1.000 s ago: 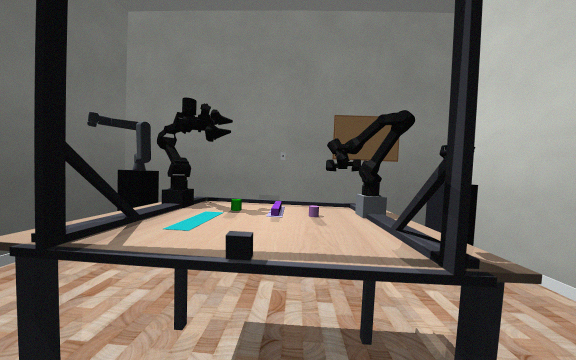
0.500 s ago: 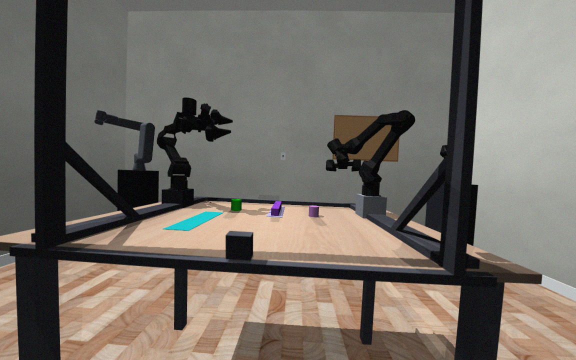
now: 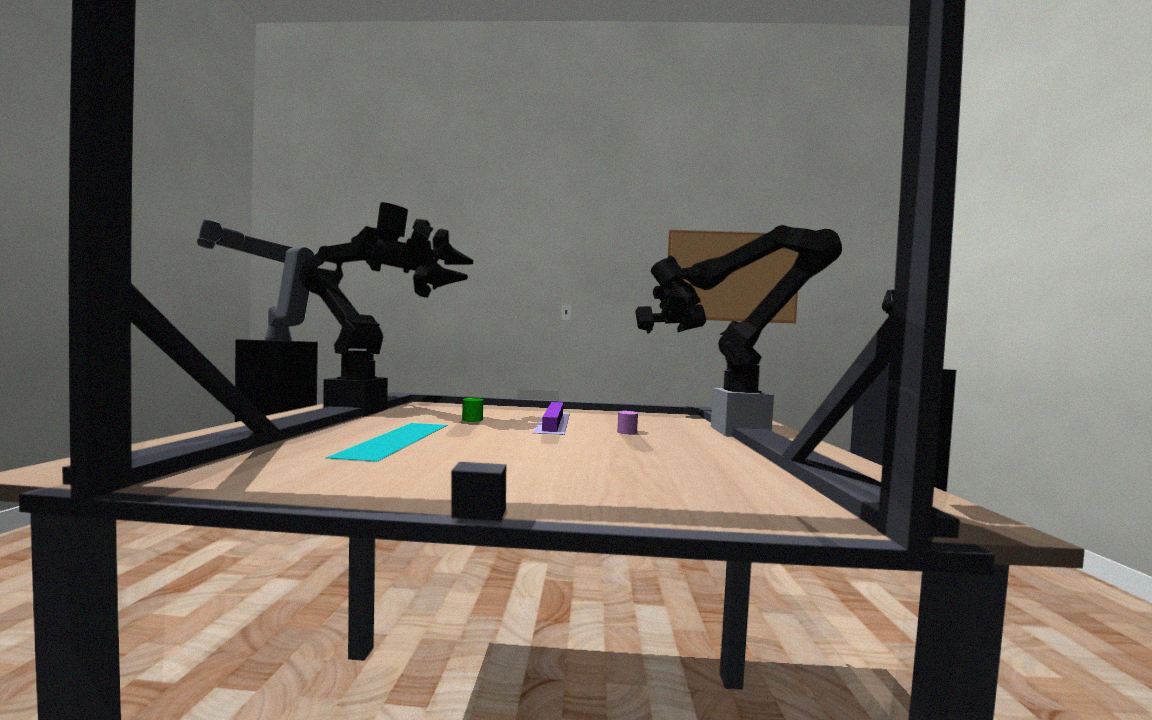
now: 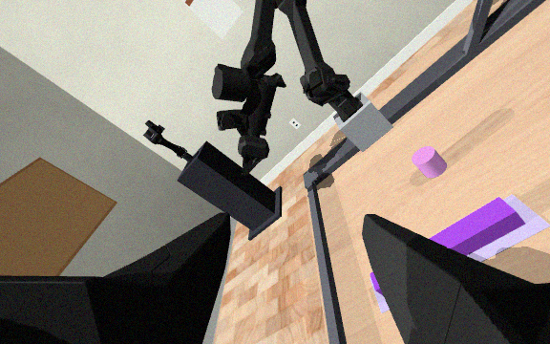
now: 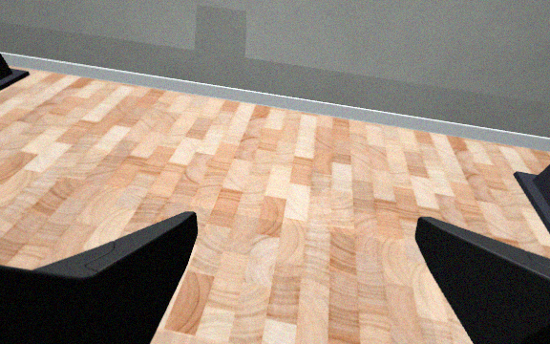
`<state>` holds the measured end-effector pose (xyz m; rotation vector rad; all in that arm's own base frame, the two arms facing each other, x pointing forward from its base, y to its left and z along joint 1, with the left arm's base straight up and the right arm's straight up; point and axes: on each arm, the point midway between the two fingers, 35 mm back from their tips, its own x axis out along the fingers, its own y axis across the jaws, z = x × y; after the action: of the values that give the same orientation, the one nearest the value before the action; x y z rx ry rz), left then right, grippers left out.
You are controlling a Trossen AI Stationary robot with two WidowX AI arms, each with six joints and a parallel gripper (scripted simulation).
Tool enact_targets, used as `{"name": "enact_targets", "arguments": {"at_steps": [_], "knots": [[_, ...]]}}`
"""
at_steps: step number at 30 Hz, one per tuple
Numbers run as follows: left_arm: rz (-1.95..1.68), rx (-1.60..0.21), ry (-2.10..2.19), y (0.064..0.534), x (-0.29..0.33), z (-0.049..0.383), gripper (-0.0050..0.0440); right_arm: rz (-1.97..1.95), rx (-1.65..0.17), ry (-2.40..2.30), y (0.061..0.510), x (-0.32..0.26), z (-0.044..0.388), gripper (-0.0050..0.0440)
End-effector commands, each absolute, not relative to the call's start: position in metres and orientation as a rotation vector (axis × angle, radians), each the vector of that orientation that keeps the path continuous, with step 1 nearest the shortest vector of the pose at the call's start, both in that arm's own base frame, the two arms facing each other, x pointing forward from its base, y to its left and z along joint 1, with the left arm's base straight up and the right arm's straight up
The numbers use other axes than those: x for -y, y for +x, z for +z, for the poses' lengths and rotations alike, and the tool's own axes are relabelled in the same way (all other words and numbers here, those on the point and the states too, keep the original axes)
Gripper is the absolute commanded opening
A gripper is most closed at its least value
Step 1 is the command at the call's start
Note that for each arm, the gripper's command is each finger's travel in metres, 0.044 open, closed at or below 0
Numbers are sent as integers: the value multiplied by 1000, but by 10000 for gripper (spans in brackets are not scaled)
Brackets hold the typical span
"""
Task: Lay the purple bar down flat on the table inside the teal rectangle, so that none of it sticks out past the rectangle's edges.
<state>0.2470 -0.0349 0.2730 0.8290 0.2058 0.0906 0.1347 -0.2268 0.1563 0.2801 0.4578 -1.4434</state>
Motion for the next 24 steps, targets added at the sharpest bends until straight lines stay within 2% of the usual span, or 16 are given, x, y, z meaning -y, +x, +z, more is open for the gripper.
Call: {"name": "enact_targets", "arguments": {"at_steps": [1,13,24], "knots": [[41,-231,841,254,33,274,257,-1308,-482,285,156,216,179,440],[-258,-539,935,276,26,201,257,-695,-643,170,200,129,228,440],[-486,-596,955,313,34,176,257,-235,-688,58,190,49,265,440]]}}
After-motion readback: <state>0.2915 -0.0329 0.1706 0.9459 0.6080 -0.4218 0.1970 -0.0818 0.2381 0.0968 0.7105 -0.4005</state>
